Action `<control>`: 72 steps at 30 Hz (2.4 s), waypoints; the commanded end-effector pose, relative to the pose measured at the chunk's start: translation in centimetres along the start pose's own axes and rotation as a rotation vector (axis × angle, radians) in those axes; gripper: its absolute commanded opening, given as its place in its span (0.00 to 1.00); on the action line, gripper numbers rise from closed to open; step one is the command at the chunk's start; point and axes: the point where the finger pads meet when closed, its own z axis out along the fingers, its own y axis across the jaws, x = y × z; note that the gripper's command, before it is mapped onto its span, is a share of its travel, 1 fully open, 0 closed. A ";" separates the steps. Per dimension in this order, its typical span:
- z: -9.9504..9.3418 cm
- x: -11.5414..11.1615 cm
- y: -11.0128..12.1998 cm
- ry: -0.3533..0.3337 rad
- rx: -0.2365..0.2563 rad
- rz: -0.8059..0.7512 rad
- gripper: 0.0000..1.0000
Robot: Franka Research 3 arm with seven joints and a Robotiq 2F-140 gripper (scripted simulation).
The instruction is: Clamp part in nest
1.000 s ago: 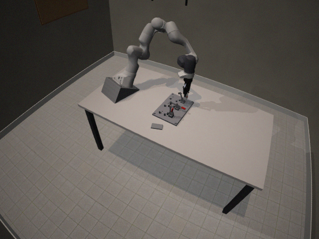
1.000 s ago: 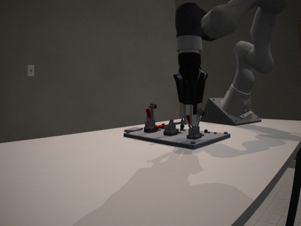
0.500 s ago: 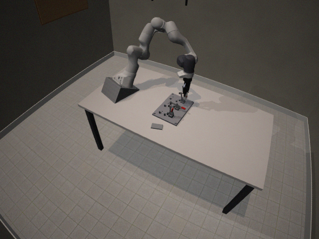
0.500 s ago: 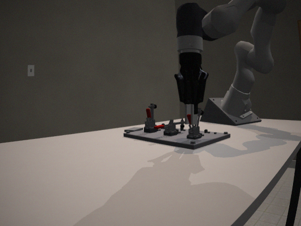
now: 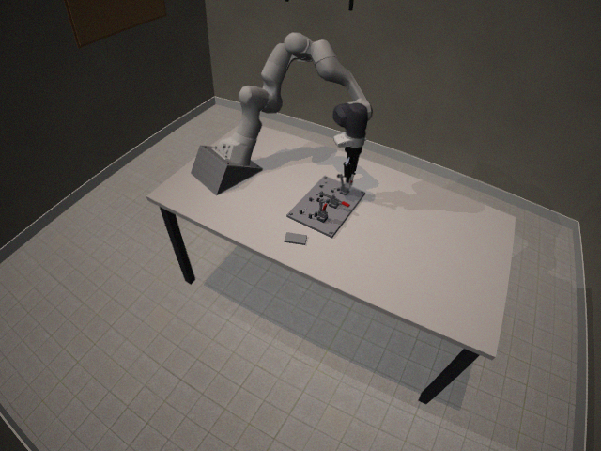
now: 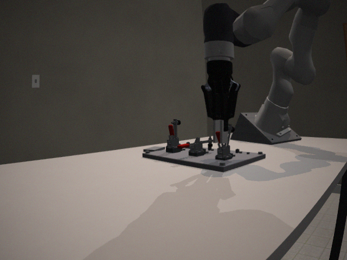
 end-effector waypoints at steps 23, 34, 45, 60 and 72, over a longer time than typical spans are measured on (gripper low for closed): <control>0.3 0.8 0.1 0.018 -0.007 -0.005 0.00; 0.3 1.2 0.1 0.018 -0.007 -0.005 0.00; 0.3 1.8 0.1 0.018 -0.007 -0.005 0.00; 0.3 1.9 0.1 0.018 -0.007 -0.005 0.00; 0.3 1.9 0.1 0.018 -0.007 -0.005 0.00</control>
